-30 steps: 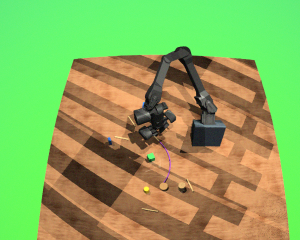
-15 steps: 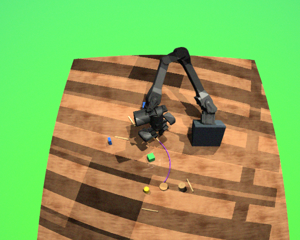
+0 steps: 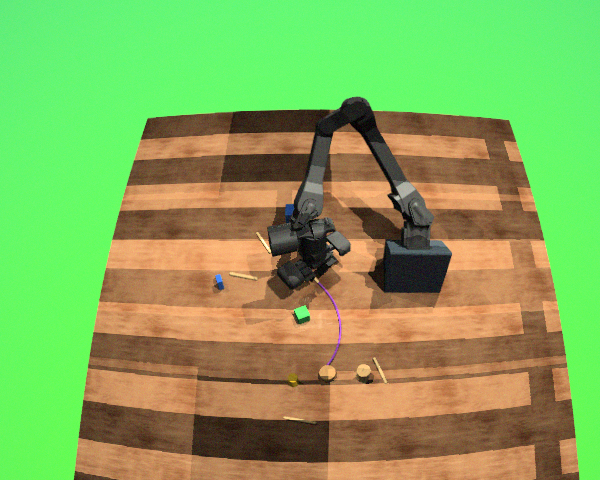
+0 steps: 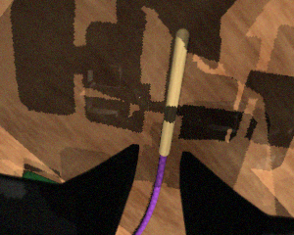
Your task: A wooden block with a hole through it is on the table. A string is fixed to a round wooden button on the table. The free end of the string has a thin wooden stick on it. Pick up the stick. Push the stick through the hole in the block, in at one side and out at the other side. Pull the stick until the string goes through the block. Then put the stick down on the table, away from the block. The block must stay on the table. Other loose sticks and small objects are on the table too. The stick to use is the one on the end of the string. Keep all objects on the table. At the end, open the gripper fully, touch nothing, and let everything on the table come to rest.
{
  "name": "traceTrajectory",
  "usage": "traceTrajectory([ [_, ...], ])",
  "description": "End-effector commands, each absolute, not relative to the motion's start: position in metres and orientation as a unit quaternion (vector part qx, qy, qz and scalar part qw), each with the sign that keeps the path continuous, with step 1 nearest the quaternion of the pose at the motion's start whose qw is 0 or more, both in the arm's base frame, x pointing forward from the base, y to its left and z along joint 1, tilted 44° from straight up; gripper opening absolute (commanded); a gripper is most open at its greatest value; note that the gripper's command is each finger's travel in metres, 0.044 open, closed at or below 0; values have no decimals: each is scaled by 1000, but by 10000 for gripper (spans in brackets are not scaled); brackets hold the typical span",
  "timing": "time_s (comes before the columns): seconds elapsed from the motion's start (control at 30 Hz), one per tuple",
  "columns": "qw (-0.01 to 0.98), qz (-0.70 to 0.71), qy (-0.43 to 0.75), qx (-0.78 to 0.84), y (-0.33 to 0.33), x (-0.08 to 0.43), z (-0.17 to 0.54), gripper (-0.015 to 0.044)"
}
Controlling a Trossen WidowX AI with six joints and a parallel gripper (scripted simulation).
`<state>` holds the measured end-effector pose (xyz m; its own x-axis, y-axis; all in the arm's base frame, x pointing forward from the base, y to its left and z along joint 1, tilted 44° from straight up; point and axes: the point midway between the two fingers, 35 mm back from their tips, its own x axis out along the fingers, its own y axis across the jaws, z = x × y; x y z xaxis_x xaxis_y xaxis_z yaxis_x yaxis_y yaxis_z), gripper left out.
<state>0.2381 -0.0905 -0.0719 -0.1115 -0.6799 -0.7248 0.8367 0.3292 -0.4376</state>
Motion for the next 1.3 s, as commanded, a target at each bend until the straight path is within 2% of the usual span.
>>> traceTrajectory([
  [0.0,661,-574,478,79,-96,236,-77,122],
  [0.4,660,-575,477,78,-104,233,-85,122],
  [0.57,660,-575,477,81,-103,233,-84,0],
  [1.27,660,-574,477,82,-92,237,-73,0],
])
